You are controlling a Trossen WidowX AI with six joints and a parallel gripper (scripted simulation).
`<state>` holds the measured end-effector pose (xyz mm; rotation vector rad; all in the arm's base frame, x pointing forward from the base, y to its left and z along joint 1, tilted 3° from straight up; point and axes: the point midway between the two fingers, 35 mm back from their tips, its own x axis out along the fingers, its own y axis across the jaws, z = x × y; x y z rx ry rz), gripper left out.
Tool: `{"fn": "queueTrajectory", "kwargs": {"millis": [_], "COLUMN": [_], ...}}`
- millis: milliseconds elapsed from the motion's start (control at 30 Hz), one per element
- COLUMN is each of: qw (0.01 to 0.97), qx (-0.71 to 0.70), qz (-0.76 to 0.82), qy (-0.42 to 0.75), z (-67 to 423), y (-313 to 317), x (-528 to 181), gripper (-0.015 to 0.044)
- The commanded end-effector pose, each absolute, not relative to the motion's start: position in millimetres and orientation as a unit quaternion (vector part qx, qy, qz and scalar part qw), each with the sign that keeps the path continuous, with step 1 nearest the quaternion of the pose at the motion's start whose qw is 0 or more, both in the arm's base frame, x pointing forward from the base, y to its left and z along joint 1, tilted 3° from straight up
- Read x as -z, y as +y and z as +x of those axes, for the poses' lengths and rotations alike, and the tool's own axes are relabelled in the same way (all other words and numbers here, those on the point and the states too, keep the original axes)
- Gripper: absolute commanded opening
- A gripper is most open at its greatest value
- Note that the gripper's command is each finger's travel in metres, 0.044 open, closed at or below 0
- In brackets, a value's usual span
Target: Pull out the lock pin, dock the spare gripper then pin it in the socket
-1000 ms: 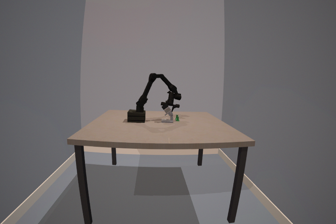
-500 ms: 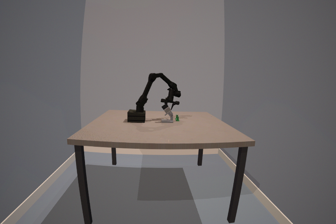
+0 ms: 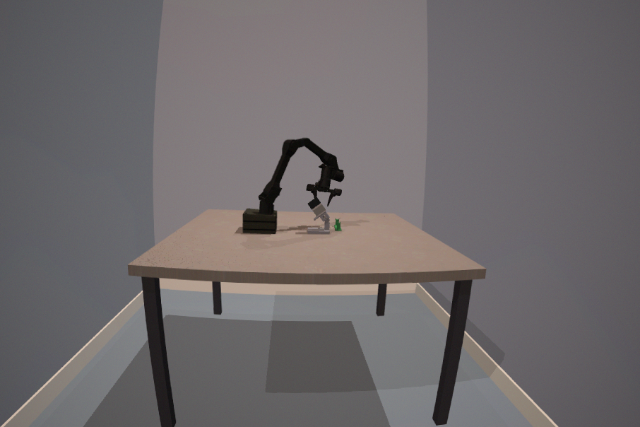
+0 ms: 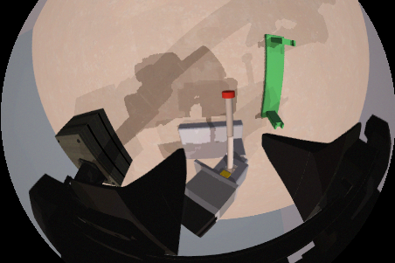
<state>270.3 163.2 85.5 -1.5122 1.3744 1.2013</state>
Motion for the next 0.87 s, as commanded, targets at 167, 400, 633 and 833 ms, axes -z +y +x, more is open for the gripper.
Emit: {"fn": "queueTrajectory", "kwargs": {"millis": [167, 400, 633, 833], "qw": [0.376, 0.376, 0.376, 0.376], "qx": [-0.47, -0.47, -0.47, -0.47], "qz": [-0.592, -0.592, -0.592, -0.592], "qy": [0.536, 0.536, 0.536, 0.536], "z": [270.5, 270.5, 270.5, 270.5], "y": [162.9, 162.9, 162.9, 162.9], "x": [-85.3, -85.3, -85.3, -85.3], "gripper": [0.044, 0.044, 0.044, 0.044]}}
